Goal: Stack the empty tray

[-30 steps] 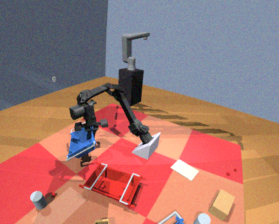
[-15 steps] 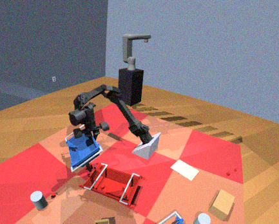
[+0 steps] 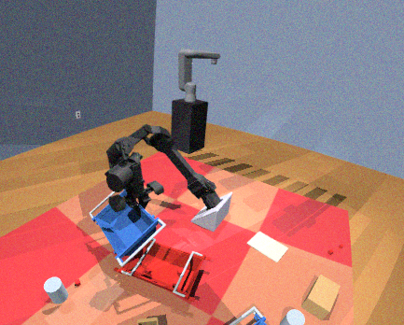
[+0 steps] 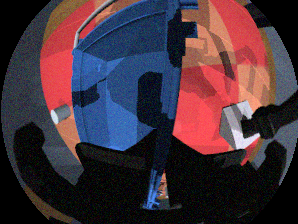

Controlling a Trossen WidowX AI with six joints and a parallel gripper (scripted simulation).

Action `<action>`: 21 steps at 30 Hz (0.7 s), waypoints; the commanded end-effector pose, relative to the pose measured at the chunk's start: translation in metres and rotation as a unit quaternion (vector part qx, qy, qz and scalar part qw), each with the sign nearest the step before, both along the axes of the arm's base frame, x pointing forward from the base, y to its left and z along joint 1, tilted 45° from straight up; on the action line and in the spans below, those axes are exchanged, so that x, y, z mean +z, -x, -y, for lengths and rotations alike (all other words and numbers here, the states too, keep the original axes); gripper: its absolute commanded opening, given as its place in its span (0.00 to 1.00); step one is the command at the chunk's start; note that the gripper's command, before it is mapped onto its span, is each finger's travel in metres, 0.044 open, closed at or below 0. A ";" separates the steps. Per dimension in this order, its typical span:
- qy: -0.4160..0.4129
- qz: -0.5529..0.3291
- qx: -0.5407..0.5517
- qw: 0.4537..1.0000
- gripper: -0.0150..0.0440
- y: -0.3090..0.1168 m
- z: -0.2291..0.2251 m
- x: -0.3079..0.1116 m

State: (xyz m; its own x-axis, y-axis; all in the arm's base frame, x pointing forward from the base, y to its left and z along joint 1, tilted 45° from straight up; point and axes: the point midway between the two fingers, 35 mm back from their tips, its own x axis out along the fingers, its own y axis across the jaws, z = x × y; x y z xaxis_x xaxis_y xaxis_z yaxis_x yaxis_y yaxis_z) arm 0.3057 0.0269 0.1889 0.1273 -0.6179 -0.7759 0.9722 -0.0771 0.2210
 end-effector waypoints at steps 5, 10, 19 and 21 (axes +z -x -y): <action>0.008 -0.025 0.047 0.999 0.25 -0.007 -0.033 -0.013; 0.017 -0.046 0.073 0.996 0.25 -0.009 -0.053 -0.025; 0.037 -0.082 0.121 0.989 0.25 -0.009 -0.089 -0.048; 0.042 -0.089 0.131 0.986 0.25 -0.008 -0.097 -0.053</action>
